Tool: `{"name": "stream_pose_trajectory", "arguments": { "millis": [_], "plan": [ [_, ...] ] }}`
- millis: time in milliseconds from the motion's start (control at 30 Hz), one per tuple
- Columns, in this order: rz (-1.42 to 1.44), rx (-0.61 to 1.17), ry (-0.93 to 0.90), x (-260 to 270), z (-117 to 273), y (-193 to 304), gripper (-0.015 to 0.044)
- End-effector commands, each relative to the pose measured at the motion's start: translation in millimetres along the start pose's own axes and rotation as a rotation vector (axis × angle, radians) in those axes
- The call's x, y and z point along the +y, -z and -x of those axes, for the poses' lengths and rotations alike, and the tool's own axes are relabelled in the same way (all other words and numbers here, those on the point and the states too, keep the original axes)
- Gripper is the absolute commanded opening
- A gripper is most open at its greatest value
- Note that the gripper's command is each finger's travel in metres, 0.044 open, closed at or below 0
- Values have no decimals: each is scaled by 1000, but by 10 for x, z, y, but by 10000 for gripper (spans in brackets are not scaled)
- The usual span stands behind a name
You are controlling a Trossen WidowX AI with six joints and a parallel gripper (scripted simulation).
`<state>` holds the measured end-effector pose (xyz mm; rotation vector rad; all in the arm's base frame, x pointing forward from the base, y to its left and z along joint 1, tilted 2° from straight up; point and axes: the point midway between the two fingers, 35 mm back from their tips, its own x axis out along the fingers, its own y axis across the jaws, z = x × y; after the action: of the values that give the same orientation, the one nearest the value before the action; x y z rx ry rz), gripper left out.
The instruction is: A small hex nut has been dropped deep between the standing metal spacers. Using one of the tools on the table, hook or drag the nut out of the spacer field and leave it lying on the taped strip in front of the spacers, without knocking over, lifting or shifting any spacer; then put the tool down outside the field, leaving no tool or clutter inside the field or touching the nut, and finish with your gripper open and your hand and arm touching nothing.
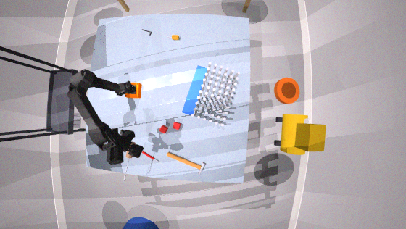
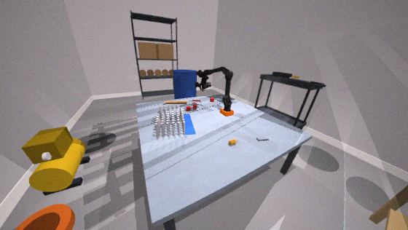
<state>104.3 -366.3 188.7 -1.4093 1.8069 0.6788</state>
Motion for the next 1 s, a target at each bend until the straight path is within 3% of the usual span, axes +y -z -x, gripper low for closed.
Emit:
{"name": "stream_pose_trajectory", "arguments": {
  "millis": [0, 967],
  "plan": [
    [31, 9, 20, -94, 114, -96, 0],
    [419, -9, 284, -982, 954, -1279, 0]
  ]
}}
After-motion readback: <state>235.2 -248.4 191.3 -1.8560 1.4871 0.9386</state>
